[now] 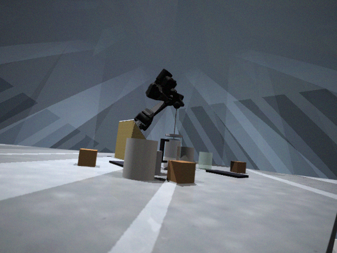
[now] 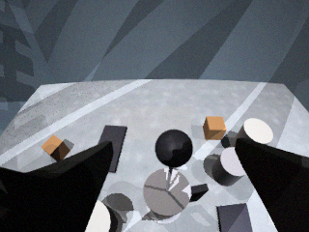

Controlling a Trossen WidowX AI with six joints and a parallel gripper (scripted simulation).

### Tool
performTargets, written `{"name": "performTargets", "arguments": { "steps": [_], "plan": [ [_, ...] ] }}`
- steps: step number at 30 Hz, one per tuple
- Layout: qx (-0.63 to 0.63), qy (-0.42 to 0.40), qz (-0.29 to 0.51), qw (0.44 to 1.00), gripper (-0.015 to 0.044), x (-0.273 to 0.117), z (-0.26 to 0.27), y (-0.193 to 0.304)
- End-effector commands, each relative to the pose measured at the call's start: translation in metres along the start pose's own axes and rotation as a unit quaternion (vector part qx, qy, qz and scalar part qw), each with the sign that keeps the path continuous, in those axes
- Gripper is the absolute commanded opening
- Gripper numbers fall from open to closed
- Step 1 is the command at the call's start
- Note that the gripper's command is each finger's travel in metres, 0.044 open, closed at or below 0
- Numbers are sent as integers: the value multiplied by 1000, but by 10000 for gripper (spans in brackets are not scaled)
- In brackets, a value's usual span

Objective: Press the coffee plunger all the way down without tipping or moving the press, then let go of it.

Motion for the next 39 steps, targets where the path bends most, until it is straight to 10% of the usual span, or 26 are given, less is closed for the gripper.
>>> {"name": "performTargets", "arguments": {
  "steps": [1,9,21,39],
  "plan": [
    [4,1,1,1000,440,7,0,2],
    [5,0,0,1000,440,16,1,3],
    [5,0,0,1000,125,16,1,3],
    [4,1,1,1000,117,23,-1,10]
  ]
}}
Point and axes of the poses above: the point midway between the two fingers, 35 mm back from their tips, its own x axis out along the fingers, its own z axis across the jaws, y = z × x, the point moved 9 cm from there along -x, back along the fingers, and after that the axes turned 6 degrees about -x, right-handed, at the moved point
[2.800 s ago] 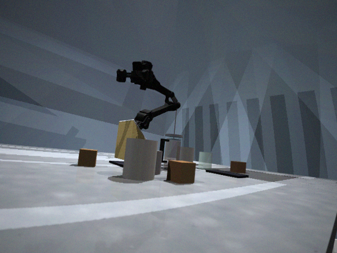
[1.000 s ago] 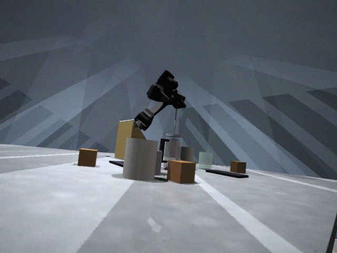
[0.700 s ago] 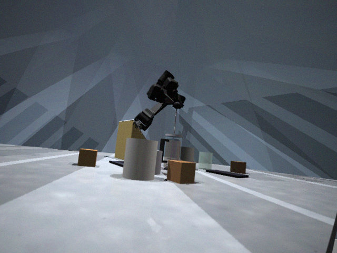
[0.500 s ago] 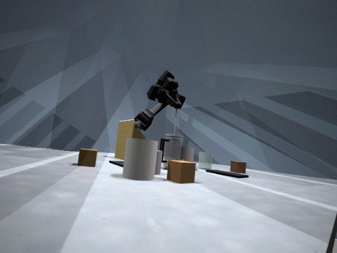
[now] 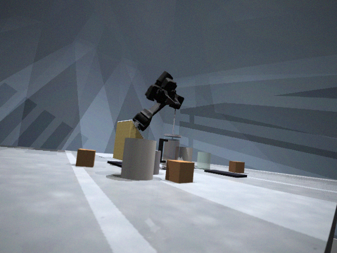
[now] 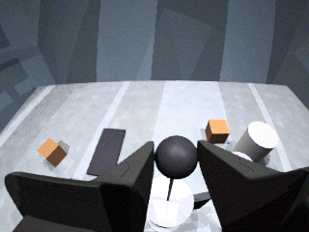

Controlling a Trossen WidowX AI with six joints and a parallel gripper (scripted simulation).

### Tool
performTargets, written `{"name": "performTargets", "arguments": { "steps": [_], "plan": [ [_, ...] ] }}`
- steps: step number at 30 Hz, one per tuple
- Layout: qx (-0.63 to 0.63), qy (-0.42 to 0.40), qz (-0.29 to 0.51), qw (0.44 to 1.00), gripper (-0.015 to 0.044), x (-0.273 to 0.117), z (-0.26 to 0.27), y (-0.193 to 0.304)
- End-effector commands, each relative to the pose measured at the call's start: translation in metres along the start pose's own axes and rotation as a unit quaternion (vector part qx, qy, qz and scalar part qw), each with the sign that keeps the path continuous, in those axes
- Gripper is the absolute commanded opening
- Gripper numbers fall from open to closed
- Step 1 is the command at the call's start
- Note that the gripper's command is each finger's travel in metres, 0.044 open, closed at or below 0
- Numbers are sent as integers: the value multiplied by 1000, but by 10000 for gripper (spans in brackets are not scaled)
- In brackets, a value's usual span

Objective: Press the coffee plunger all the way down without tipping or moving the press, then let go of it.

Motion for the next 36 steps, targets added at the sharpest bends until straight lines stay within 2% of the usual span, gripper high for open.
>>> {"name": "performTargets", "arguments": {
  "steps": [1,36],
  "plan": [
    [4,2,7,1000,117,6,-1,9],
    [4,3,8,1000,117,43,-1,54]
  ]
}}
Point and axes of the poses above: the point midway between the two fingers, 35 mm back from their tips, its own x axis out along the fingers, its own z axis across the jaws, y = z × x, the point moved 9 cm from there along -x, back along the fingers, and after that the axes turned 6 degrees about -x, right-handed, at the moved point
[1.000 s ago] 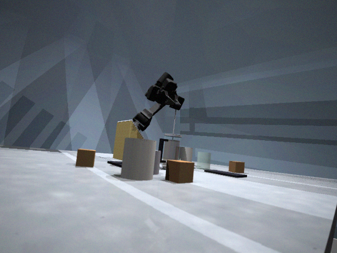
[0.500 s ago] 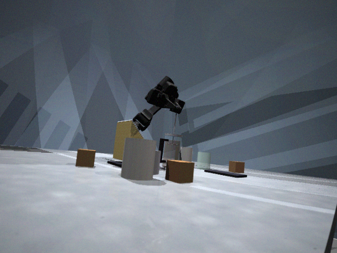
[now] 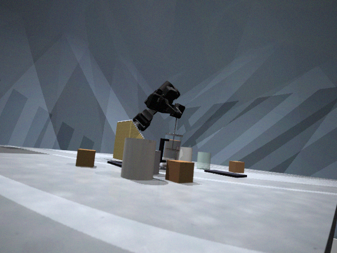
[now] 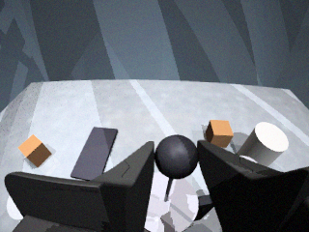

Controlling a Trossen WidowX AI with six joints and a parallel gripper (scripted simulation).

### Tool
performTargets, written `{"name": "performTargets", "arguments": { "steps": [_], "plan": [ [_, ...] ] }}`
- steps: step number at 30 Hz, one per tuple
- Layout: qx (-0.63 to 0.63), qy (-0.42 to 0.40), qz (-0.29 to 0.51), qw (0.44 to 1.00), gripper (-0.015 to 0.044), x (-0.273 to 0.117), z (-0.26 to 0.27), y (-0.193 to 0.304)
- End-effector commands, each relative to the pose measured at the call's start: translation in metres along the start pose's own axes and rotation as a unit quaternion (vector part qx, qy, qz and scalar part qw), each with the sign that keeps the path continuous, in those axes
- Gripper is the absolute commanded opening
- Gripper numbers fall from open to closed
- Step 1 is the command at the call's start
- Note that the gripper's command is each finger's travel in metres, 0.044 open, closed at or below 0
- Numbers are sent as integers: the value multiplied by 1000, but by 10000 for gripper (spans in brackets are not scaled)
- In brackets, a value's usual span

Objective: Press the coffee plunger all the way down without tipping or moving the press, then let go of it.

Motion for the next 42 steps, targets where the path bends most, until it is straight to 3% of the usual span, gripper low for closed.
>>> {"name": "performTargets", "arguments": {
  "steps": [1,42],
  "plan": [
    [17,-4,27,999,117,5,3,21],
    [19,-7,23,1000,117,30,1,37]
  ]
}}
Point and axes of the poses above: the point midway between the two fingers, 35 mm back from their tips, its own x axis out along the fingers, its own z axis across the jaws, y = z × x, the point moved 9 cm from there along -x, back along the fingers, and after that the axes turned 6 degrees about -x, right-handed, at the moved point
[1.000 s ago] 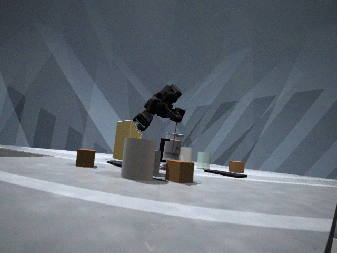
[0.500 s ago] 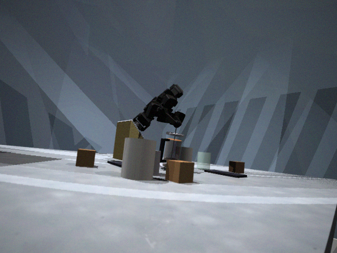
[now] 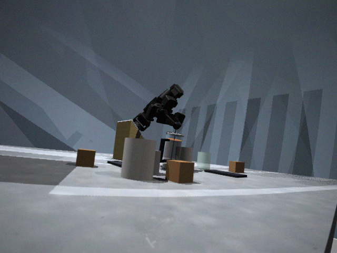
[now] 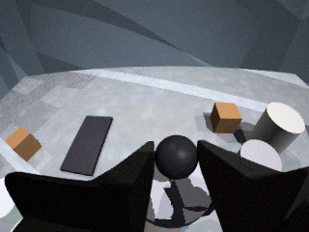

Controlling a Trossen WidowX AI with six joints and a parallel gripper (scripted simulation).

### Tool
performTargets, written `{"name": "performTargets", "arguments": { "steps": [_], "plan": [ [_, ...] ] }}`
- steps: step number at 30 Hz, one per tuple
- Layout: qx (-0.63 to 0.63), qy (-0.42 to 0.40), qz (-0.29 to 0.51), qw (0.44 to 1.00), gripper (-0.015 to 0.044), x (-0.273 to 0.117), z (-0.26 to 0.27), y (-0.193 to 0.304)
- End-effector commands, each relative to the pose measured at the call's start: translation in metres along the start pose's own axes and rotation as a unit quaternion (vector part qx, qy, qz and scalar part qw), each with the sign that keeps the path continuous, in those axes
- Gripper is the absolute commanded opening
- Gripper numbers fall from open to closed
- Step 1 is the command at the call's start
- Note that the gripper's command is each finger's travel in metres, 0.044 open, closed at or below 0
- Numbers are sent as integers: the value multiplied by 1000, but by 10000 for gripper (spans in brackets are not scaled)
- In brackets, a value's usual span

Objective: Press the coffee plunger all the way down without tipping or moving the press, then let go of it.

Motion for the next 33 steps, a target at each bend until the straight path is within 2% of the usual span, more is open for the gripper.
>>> {"name": "performTargets", "arguments": {
  "steps": [1,22,33],
  "plan": [
    [3,-3,9,1000,117,2,0,2],
    [1,-1,1,1000,117,1,-1,-1],
    [1,-1,1,1000,406,1,-1,-1]
  ]
}}
Point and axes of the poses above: the point midway between the two fingers, 35 mm back from their tips, its own x axis out along the fingers, its own z axis across the jaws, y = z × x, the point moved 9 cm from there along -x, back along the fingers, and after that the axes turned 6 degrees about -x, right-handed, at the moved point
